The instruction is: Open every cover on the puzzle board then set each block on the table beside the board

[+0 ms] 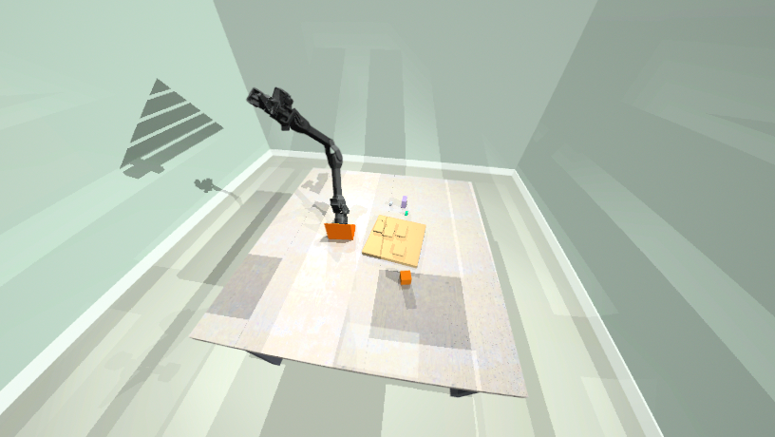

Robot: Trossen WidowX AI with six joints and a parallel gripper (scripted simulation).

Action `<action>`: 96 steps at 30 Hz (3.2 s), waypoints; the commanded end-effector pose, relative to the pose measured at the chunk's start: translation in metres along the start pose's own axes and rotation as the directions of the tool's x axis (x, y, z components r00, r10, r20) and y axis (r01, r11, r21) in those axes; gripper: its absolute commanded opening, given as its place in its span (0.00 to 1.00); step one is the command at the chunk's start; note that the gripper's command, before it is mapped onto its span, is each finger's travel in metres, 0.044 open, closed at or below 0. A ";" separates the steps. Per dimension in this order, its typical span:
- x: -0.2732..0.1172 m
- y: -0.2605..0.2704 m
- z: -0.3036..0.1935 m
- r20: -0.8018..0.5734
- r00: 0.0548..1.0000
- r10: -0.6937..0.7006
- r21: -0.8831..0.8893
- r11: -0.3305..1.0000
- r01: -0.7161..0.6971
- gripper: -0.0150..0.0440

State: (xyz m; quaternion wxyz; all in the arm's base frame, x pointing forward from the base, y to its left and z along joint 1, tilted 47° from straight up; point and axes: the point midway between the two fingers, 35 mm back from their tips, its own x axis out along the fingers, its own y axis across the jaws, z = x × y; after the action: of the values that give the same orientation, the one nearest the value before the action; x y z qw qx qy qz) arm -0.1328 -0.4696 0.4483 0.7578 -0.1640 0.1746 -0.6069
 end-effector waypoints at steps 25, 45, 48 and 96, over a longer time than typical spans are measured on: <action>0.063 0.109 -0.032 -0.089 0.959 0.268 0.105 0.960 -0.258 0.25; 0.090 0.199 -0.055 -0.140 0.874 0.466 0.151 0.882 -0.446 0.25; 0.093 0.215 -0.059 -0.151 0.854 0.499 0.165 0.864 -0.476 0.25; 0.058 0.467 -0.121 -0.355 0.353 0.866 0.392 0.480 -0.785 0.25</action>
State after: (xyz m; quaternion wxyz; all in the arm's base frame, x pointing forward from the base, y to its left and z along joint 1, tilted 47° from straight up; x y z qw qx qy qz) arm 0.2180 -0.4408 0.1314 0.8960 0.1655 0.3682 -0.1852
